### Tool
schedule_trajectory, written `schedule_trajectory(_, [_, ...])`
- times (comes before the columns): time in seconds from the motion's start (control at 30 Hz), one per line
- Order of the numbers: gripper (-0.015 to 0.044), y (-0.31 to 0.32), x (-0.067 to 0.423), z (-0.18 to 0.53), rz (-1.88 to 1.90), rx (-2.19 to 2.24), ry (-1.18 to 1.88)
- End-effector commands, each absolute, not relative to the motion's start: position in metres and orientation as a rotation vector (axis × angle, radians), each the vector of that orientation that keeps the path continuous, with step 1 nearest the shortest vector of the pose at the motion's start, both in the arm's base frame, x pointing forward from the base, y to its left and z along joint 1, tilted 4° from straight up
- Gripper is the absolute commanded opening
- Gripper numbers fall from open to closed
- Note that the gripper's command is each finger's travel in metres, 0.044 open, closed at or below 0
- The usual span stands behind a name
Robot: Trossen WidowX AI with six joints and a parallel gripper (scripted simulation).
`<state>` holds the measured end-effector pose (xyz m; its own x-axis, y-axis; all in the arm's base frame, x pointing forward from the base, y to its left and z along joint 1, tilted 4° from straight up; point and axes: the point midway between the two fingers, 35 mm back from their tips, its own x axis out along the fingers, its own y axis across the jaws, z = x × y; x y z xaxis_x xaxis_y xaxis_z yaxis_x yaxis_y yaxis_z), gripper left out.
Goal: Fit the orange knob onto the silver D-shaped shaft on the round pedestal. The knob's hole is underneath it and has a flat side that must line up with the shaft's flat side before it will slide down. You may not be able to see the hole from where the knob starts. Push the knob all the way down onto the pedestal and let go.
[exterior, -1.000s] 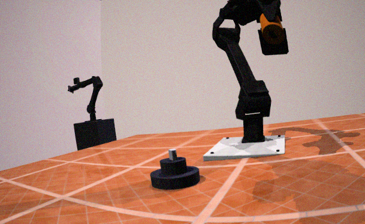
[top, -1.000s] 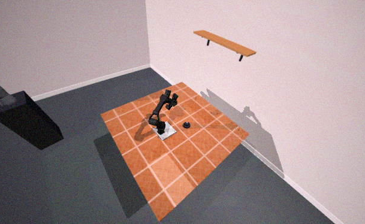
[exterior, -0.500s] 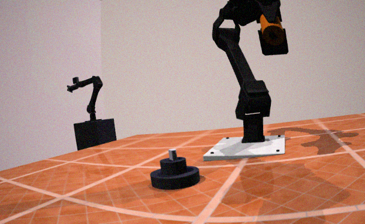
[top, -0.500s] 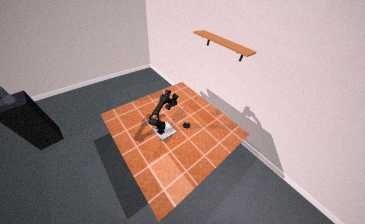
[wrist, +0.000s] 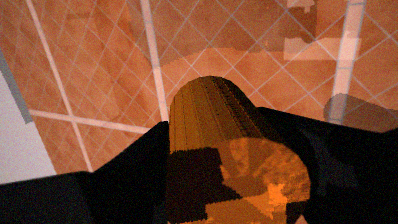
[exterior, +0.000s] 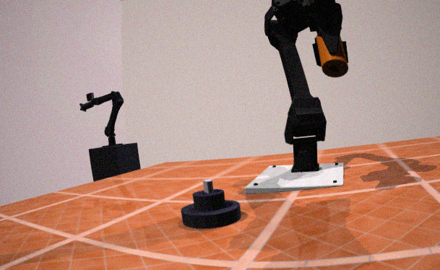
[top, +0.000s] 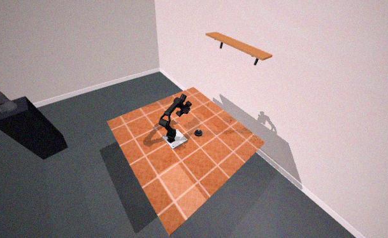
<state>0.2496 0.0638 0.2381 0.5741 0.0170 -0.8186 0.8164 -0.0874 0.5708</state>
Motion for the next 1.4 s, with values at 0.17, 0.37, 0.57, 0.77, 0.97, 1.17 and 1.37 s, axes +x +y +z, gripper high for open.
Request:
schedule_trajectory(0.17, [0.0000, 0.064, 0.257, 0.223, -0.907, 1.474, 0.883])
schedule_trajectory(0.37, [0.0000, 0.065, 0.261, 0.211, -0.992, 1.434, 0.975])
schedule_trajectory(0.57, [0.0000, 0.065, 0.265, 0.200, -1.072, 1.391, 1.064])
schedule_trajectory(0.77, [0.0000, 0.066, 0.269, 0.191, -1.137, 1.354, 1.135])
schedule_trajectory(0.97, [0.0000, 0.067, 0.275, 0.174, -1.141, 1.352, 1.139])
schedule_trajectory(1.17, [0.0000, 0.070, 0.282, 0.148, -1.147, 1.350, 1.144])
schedule_trajectory(1.37, [0.0000, 0.072, 0.288, 0.119, -1.154, 1.346, 1.151])
